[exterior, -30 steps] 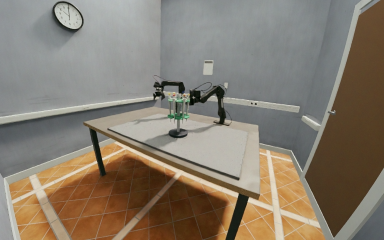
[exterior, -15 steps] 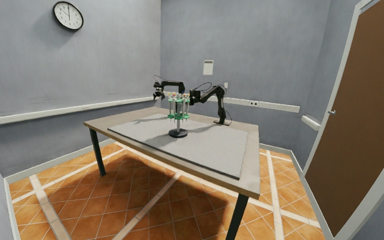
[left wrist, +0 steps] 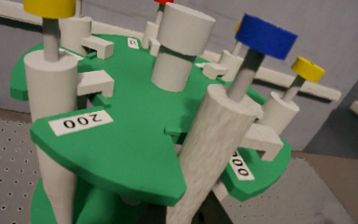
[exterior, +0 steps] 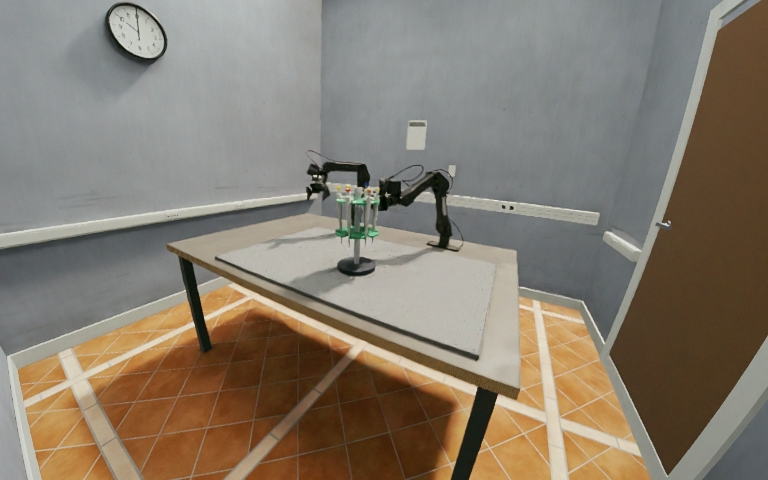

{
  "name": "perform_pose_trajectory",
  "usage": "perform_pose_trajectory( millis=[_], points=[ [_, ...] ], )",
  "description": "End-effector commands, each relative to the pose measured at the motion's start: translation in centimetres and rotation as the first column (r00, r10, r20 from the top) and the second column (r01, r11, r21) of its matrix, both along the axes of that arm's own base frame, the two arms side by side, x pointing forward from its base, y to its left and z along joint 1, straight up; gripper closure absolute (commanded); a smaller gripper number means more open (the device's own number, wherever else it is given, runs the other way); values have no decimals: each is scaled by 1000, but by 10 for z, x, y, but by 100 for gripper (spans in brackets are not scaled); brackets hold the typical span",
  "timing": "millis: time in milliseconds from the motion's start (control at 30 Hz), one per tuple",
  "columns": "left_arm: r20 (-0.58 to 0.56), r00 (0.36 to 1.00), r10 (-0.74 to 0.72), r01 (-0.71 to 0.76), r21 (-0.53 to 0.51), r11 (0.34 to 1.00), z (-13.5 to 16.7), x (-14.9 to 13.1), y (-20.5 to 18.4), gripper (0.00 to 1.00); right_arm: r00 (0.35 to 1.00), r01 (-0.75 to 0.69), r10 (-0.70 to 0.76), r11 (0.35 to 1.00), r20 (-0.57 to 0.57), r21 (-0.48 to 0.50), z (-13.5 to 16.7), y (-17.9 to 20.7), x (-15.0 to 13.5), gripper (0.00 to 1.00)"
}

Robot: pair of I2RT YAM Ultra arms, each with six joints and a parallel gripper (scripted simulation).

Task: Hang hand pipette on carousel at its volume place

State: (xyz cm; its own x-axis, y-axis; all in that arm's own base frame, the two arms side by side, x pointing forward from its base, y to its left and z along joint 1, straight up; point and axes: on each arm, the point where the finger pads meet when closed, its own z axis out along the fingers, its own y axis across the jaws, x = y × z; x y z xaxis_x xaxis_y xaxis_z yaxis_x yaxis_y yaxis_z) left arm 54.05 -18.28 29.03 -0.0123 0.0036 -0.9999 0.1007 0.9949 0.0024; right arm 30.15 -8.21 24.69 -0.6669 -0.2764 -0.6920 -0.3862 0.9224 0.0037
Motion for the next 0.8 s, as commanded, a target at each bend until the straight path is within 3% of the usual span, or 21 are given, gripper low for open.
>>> perform_pose_trajectory(
  millis=[0,167,767],
  points=[
    [43,999,31,-31,-14,999,22,4,8,88,1000,-2,3,1000,30,-1,6,-3,4,0],
    [18,981,195,-195,-4,981,11,3,-2,88,1000,-2,3,1000,30,-1,6,-3,4,0],
    [41,976,214,-214,-23,977,24,2,9,88,1000,-2,3,1000,30,-1,6,-3,4,0]
  ],
)
